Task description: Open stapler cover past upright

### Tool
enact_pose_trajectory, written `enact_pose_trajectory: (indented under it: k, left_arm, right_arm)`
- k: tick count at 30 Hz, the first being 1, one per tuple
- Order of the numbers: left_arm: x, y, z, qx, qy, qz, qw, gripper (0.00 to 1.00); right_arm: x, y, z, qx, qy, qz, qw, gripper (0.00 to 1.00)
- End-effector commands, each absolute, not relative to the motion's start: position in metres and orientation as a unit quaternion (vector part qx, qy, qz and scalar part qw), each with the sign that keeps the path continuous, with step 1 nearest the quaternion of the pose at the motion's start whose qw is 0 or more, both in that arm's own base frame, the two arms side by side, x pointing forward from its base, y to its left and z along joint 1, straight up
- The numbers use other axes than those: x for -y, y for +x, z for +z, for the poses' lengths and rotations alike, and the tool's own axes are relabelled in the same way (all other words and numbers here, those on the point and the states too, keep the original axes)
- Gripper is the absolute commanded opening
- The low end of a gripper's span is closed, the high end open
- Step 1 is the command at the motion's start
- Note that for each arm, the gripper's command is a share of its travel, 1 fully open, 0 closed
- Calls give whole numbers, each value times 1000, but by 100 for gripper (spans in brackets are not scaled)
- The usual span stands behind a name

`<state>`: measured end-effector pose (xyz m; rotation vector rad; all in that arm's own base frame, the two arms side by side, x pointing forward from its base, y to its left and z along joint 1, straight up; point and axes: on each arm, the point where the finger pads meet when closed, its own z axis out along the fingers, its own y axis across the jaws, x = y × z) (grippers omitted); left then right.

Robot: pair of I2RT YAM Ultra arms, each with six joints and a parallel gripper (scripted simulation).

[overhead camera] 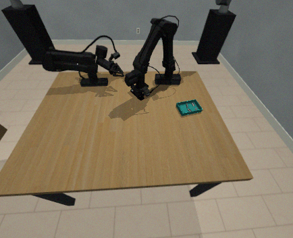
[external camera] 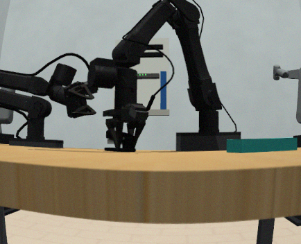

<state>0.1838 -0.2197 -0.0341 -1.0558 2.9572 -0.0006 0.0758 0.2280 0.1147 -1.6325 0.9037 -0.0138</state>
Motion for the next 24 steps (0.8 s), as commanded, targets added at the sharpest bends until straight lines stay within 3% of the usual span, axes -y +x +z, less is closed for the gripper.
enact_pose_trajectory:
  k: [1,16,24]
  left_arm:
    - [220,184,-33,-941,-339,-4,2,33]
    - [220,184,-33,-941,-339,-4,2,33]
    - [220,184,-33,-941,-339,-4,2,33]
  right_arm:
    - [-234,76,125,-479,-608,38,632,50]
    - [-235,72,171,-593,-413,212,658,50]
    - [-241,68,168,-628,-375,240,638,50]
